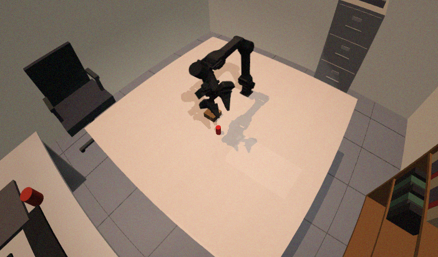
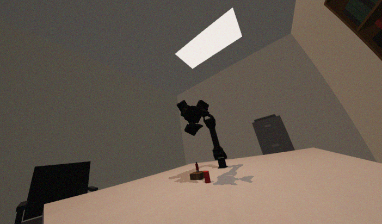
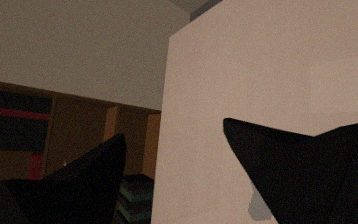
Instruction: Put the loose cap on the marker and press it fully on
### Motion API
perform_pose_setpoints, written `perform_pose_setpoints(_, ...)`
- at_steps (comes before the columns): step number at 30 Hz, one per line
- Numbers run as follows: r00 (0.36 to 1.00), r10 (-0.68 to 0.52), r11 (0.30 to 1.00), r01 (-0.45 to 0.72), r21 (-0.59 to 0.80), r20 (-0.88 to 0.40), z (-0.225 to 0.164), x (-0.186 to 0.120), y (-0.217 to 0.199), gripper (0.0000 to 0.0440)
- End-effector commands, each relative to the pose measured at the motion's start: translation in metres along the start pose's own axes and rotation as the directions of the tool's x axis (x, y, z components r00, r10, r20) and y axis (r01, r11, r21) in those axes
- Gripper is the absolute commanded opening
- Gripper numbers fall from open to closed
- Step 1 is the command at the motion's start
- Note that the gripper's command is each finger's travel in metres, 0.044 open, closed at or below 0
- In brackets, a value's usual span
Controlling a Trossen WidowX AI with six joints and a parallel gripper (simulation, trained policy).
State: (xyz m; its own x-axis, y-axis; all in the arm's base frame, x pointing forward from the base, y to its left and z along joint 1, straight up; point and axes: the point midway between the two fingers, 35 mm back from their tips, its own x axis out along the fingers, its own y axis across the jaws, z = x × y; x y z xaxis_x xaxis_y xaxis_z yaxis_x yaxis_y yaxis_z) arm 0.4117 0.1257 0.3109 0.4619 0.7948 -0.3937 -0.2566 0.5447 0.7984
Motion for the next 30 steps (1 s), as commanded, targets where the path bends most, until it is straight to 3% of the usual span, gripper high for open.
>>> perform_pose_setpoints(1, 0.999, -0.038, 0.999, 0.038, 0.015, -0.007, -0.001, -0.002, -0.005, 0.0328)
perform_pose_setpoints(30, 0.934, -0.321, 0.926, 0.344, 0.157, -0.157, -0.031, -0.012, -0.061, 0.0328)
